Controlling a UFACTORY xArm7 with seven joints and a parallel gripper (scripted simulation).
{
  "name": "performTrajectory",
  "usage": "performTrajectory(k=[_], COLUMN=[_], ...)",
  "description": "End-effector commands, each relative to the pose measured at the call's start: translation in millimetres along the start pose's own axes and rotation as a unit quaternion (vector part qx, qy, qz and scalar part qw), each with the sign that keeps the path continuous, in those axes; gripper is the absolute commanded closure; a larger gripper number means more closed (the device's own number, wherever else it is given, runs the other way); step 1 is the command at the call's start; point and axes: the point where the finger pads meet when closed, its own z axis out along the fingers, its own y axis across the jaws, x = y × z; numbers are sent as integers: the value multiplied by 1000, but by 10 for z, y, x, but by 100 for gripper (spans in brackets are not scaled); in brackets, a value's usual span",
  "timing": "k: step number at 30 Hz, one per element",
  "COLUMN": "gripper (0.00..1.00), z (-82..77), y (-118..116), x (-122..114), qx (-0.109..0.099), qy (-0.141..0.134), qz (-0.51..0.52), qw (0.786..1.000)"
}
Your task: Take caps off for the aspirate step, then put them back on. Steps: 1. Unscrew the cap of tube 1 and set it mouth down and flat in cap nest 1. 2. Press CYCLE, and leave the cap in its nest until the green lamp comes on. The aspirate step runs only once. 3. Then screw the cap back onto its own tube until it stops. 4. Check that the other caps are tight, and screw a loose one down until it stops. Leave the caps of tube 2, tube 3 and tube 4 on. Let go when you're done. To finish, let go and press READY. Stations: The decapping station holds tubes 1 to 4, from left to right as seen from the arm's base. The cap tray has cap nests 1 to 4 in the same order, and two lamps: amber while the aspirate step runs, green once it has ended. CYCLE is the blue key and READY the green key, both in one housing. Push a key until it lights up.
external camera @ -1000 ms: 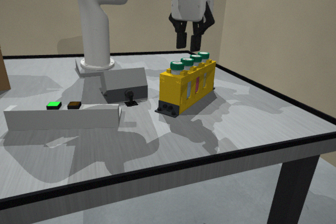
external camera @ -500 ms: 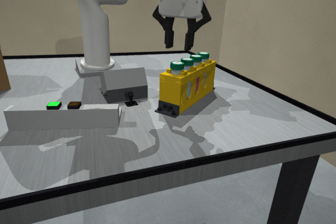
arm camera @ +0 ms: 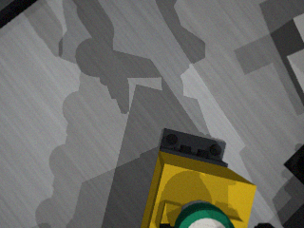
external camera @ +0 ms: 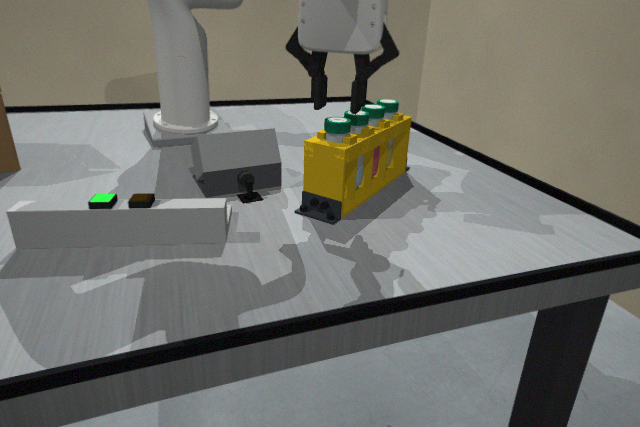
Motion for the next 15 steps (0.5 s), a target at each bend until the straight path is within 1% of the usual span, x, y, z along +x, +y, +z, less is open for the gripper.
performTrajectory(k=[1,3,15], gripper=[54,54,54], z=[82,137,152], y=[-21,-22,-21], x=[15,15,15], qx=[3,3,3], qy=[2,2,2], qz=[0,0,0], qw=[1000,1000,1000])
